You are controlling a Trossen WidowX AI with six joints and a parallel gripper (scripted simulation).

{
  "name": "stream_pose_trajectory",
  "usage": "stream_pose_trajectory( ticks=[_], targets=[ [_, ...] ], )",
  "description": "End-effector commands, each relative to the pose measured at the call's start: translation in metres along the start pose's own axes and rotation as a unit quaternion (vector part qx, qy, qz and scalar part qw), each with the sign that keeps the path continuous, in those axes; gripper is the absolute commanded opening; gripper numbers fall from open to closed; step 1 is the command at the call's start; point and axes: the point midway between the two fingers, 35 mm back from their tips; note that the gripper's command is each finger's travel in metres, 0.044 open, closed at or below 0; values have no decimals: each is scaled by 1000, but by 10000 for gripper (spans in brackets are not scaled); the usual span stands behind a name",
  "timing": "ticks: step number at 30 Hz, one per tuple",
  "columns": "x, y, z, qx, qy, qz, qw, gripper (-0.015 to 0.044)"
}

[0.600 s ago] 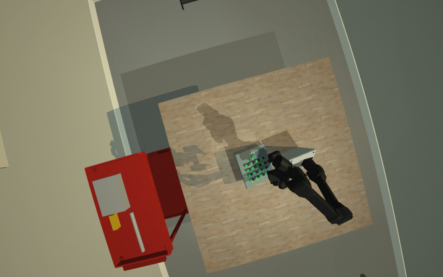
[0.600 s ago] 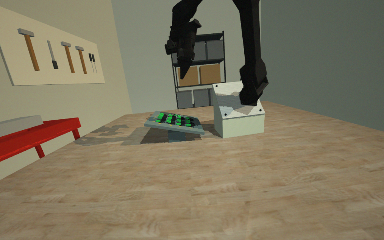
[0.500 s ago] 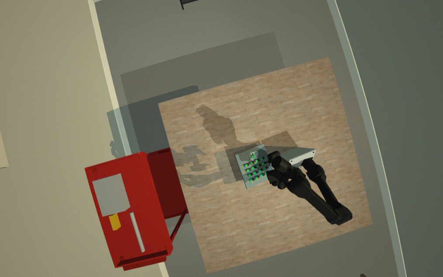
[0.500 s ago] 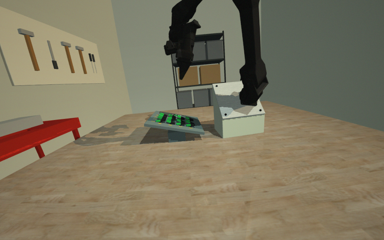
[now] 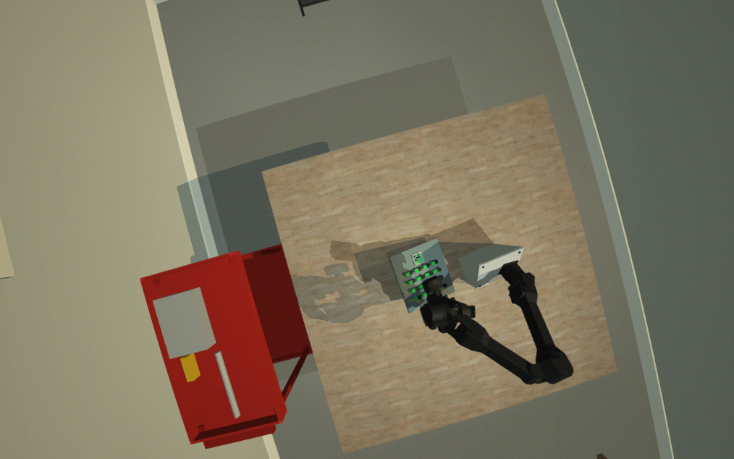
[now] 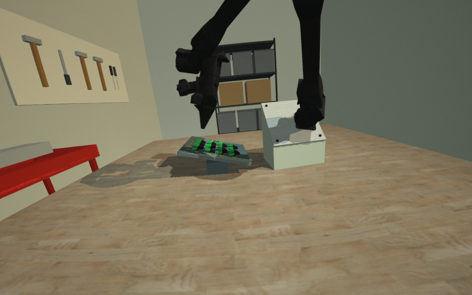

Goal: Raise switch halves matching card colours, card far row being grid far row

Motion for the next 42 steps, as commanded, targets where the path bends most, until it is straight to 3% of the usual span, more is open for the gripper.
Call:
stream_pose_trajectory(
  ticks=[1,22,42],
  targets=[
    [1,1,17,-3,-8,5,1000,0],
    [2,2,57,-6,-14,5,1000,0],
    [2,2,58,-6,-14,5,1000,0]
  ],
)
Point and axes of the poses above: the point midway between the two fingers, 35 mm back from their tips, its own z axis out along the fingers, its own y axis across the jaws, x = y × z, and after that the axes turned 6 degrees about z, right-handed
